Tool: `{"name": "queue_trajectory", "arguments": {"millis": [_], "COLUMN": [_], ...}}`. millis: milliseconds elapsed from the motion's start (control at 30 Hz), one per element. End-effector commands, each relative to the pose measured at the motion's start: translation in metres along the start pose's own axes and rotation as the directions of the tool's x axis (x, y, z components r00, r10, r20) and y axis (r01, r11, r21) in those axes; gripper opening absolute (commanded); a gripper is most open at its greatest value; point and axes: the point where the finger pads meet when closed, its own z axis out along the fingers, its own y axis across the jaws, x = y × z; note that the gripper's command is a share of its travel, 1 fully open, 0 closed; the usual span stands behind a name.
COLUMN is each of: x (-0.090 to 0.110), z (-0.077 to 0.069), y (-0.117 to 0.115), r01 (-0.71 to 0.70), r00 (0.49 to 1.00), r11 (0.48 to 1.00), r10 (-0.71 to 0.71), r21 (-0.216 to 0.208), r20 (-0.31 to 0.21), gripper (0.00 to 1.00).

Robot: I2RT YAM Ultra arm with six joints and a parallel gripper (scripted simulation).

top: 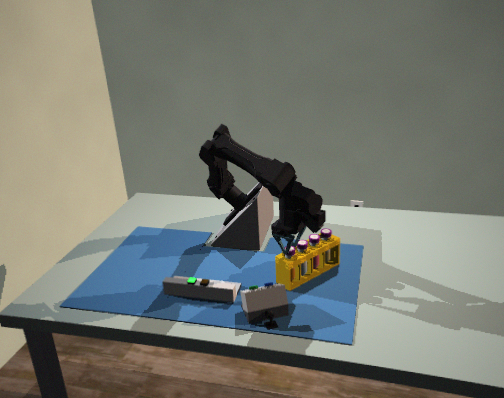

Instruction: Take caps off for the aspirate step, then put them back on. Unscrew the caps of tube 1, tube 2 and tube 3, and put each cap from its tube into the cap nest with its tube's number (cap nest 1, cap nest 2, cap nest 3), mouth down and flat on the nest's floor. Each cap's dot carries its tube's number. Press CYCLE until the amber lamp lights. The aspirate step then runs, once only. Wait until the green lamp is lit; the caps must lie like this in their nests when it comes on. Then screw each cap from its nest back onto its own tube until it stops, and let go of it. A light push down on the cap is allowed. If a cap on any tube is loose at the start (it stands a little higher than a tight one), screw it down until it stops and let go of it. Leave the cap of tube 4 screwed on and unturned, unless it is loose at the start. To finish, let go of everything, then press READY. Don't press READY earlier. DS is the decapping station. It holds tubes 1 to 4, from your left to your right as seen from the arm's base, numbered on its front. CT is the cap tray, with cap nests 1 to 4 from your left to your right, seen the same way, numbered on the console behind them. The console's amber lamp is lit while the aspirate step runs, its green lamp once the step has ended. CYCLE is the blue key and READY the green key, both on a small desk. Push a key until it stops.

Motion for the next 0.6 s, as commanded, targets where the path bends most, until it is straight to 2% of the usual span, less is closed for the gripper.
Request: {"name": "queue_trajectory", "arguments": {"millis": [0, 567], "x": [-0.0034, -0.0035], "z": [-0.0054, -0.0007], "y": [-0.002, -0.0024], "r01": [-0.005, -0.005], "r00": [1.0, 1.0], "r11": [1.0, 1.0], "r10": [0.005, 0.005], "r21": [0.01, 0.01], "r20": [0.021, 0.021], "gripper": [0.49, 0.49]}}
